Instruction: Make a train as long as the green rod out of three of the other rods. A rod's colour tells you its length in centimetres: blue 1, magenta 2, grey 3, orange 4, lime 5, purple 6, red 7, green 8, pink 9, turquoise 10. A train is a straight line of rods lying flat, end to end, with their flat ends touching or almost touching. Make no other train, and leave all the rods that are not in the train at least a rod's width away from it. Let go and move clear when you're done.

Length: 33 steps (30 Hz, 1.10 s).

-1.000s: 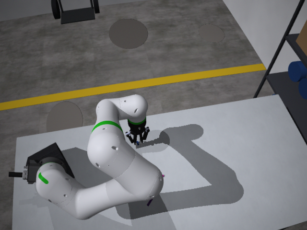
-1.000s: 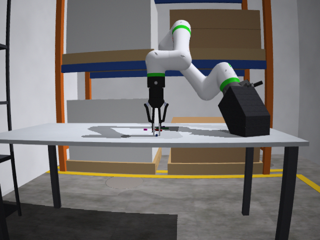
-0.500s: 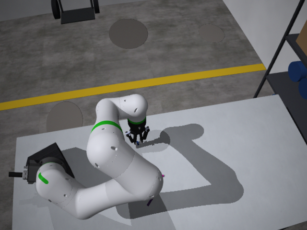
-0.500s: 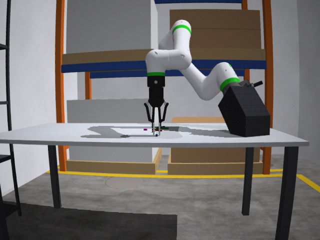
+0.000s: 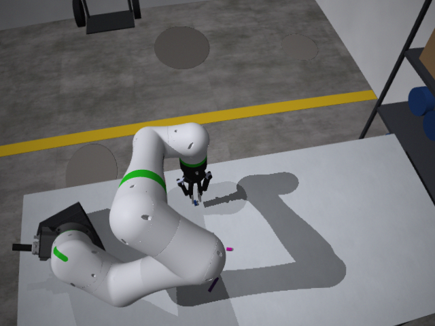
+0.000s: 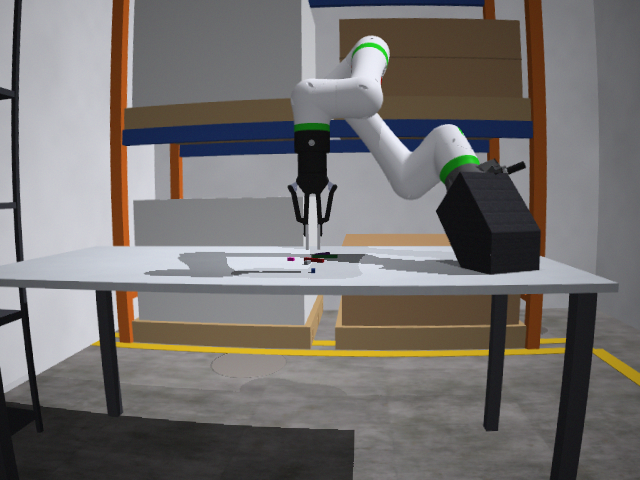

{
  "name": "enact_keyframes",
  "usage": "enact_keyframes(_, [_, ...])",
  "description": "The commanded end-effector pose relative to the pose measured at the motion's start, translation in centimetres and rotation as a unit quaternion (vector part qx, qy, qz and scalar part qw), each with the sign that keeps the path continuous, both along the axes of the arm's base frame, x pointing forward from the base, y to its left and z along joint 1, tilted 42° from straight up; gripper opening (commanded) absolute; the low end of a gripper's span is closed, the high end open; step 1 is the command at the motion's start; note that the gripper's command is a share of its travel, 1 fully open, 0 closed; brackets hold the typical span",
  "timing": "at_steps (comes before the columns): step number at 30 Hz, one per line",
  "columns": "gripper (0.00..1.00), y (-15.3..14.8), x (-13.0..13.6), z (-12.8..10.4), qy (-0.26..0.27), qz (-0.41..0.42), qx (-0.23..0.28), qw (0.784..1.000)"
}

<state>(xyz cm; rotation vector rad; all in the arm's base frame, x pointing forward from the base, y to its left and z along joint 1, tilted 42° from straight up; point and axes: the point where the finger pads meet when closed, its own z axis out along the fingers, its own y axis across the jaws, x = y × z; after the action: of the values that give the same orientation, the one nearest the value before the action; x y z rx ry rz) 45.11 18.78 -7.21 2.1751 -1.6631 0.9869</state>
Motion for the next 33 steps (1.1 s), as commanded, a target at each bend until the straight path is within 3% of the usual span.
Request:
enact_keyframes(1, [0.15,0.9,-0.6,1.2,0.000,0.000,0.000,1.000])
enact_keyframes(12, [0.15,1.8,-1.2,2.5,0.000,0.000,0.000,1.000])
enact_keyframes(13, [1.00,1.8,-1.2,2.5,0.000,0.000,0.000,1.000])
enact_keyframes(33, [1.00,1.8,-1.2,2.5,0.000,-0.001,0.000,1.000])
